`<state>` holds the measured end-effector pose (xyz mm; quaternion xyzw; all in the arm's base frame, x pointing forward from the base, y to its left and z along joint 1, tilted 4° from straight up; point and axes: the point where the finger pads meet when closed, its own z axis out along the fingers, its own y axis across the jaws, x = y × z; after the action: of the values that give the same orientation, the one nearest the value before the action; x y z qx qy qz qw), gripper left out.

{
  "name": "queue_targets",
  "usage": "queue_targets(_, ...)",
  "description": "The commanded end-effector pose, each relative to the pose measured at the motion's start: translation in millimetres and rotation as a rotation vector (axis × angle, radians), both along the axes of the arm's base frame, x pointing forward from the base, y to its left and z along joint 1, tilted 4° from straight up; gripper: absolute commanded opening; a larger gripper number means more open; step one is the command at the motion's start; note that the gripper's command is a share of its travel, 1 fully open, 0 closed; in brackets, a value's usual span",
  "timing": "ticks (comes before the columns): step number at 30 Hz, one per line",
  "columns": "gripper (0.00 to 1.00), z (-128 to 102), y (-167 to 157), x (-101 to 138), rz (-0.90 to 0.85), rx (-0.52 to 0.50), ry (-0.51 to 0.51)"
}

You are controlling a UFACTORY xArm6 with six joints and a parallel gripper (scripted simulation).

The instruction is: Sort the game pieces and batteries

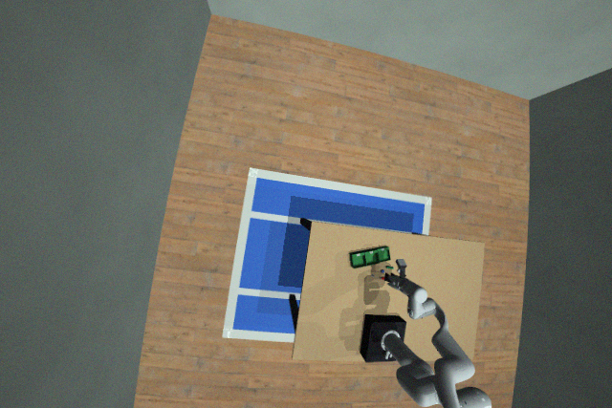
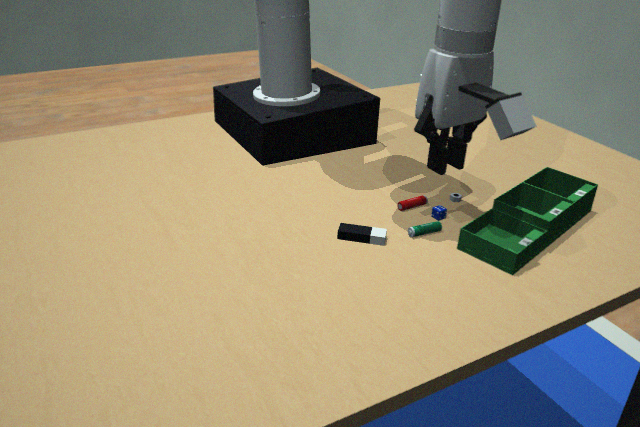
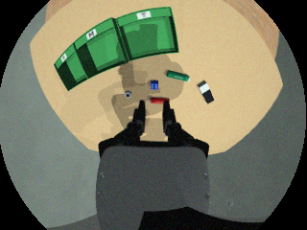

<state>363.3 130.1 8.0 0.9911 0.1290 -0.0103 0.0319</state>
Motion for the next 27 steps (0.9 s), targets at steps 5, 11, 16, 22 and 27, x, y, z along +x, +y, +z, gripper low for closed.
queue_targets(5, 0.3, 0.1, -2.5, 3.8, 0.002, 0.005, -0.009)
queue_targets(11, 0.3, 0.0, -1.2, 3.4, 0.002, 0.005, -0.009)
queue_targets(16, 0.3, 0.0, -0.6, 3.4, 0.002, 0.005, -0.009)
queue_targets(22, 0.3, 0.0, -0.3, 3.4, 0.002, 0.005, -0.009)
queue_targets(27, 0.3, -0.1, -0.1, 3.5, 0.002, 0.005, -0.009)
